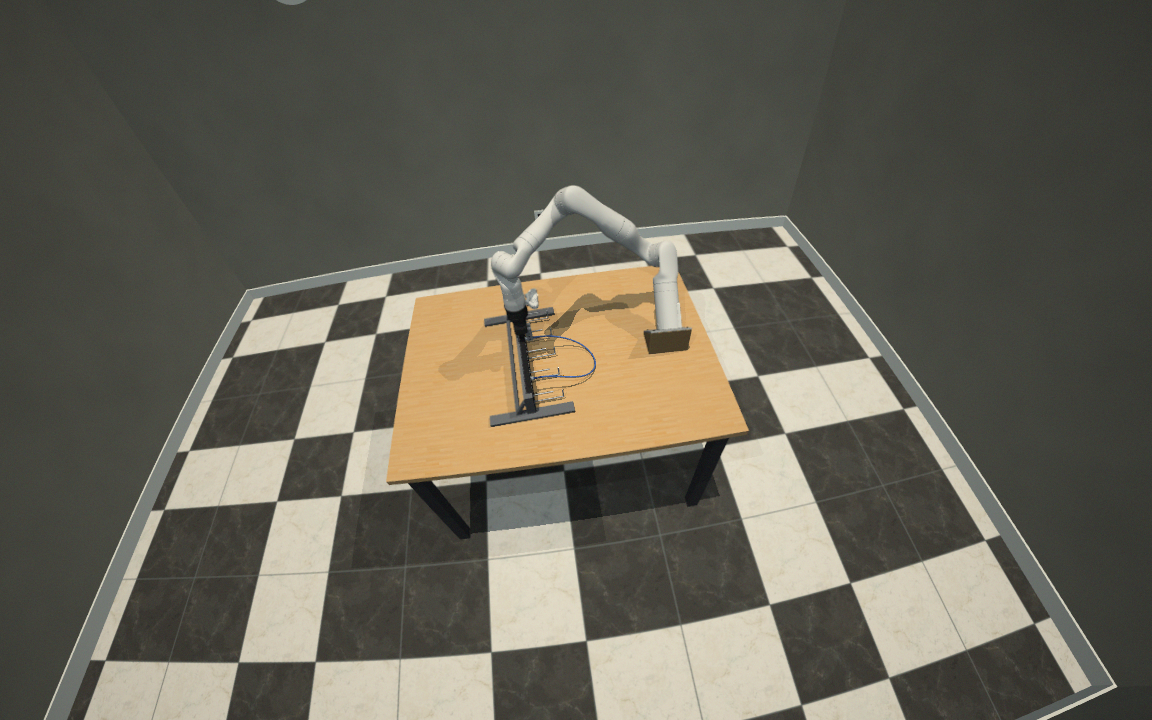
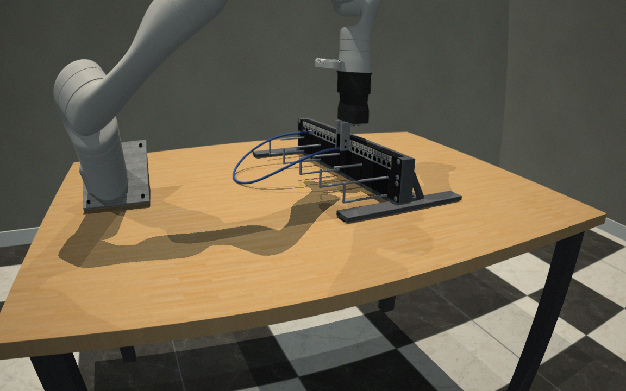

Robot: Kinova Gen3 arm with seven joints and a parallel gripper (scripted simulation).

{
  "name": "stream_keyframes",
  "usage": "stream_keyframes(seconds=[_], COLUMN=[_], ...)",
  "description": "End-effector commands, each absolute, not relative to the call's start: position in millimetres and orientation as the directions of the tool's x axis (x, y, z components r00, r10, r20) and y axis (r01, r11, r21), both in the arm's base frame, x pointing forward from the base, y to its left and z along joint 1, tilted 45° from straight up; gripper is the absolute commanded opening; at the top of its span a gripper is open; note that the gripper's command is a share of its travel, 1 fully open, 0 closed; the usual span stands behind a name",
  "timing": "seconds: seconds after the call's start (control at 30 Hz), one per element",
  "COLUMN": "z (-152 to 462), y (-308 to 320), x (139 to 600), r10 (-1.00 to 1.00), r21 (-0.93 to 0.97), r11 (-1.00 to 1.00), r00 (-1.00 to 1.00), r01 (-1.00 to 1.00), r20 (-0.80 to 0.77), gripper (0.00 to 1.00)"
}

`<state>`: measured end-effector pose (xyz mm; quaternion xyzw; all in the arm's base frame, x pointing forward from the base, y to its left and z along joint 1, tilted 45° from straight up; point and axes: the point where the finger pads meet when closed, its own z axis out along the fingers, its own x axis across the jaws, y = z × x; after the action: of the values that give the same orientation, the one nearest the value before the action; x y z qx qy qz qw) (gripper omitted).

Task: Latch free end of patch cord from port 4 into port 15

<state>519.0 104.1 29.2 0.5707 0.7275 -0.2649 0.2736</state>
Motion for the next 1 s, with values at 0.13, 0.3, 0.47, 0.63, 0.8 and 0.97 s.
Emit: stream_keyframes(seconds=[0.13,0.3,0.47,0.63,0.8,0.97], z=[30.0,30.0,30.0,30.0,30.1,30.1], y=[106.8,107.0,107.0,107.1,107.1,107.2], x=[523.9,524.7,525.0,525.3,525.6,526.1], r10=[0.689,0.689,0.689,0.689,0.689,0.689], r21=[-0.063,-0.062,-0.062,-0.061,-0.06,-0.061], r11=[0.214,0.214,0.215,0.215,0.215,0.215], r00=[-0.196,-0.196,-0.196,-0.196,-0.195,-0.196], r01=[0.975,0.975,0.975,0.975,0.975,0.975], r20=[-0.698,-0.698,-0.698,-0.698,-0.698,-0.698], gripper=[0.0,0.0,0.0,0.0,0.0,0.0])
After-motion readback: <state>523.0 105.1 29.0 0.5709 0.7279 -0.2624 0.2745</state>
